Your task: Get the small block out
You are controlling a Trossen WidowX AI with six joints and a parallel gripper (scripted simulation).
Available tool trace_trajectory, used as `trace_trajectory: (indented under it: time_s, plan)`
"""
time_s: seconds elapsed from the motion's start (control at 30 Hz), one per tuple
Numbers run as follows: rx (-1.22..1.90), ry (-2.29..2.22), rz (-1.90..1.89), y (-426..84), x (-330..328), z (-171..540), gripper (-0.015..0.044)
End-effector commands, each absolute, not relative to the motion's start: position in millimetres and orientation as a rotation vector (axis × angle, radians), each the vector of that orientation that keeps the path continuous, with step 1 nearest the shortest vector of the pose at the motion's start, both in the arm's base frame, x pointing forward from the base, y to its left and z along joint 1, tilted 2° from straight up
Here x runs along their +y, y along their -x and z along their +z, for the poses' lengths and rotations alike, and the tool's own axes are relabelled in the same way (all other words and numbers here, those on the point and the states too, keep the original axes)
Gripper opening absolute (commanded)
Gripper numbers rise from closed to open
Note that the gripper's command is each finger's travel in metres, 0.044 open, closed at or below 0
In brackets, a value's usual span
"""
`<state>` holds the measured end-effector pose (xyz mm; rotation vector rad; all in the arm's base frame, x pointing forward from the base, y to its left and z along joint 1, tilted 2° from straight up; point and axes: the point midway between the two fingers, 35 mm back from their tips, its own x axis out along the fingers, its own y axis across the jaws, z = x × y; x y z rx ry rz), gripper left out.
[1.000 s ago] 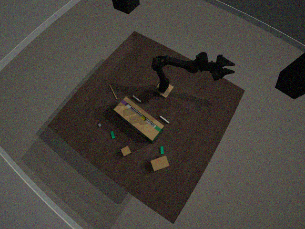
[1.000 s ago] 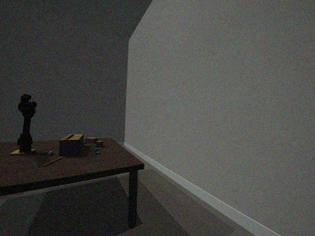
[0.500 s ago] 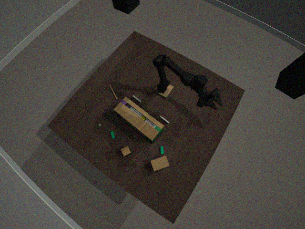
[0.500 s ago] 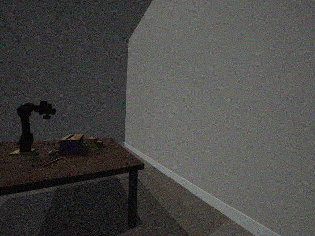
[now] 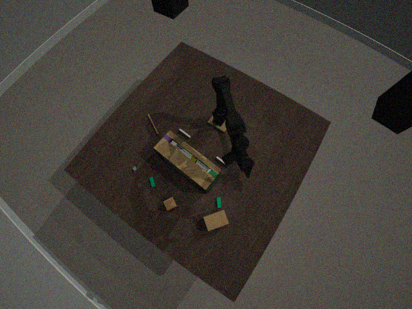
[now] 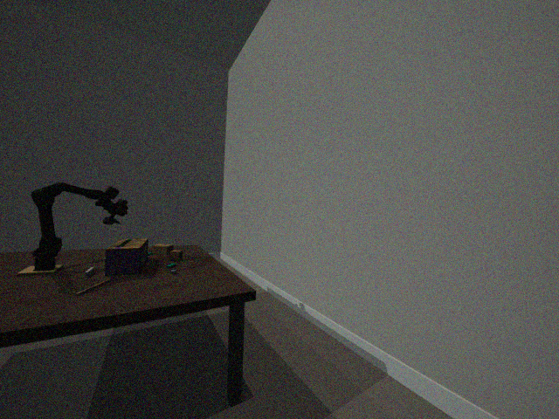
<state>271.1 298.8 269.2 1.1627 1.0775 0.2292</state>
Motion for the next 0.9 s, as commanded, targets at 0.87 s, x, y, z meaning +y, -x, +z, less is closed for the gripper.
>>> trace_trajectory:
  time_s: [0.87]
  plan:
    - [1.349, -1.532, -1.056, -279, -18, 190, 0.04]
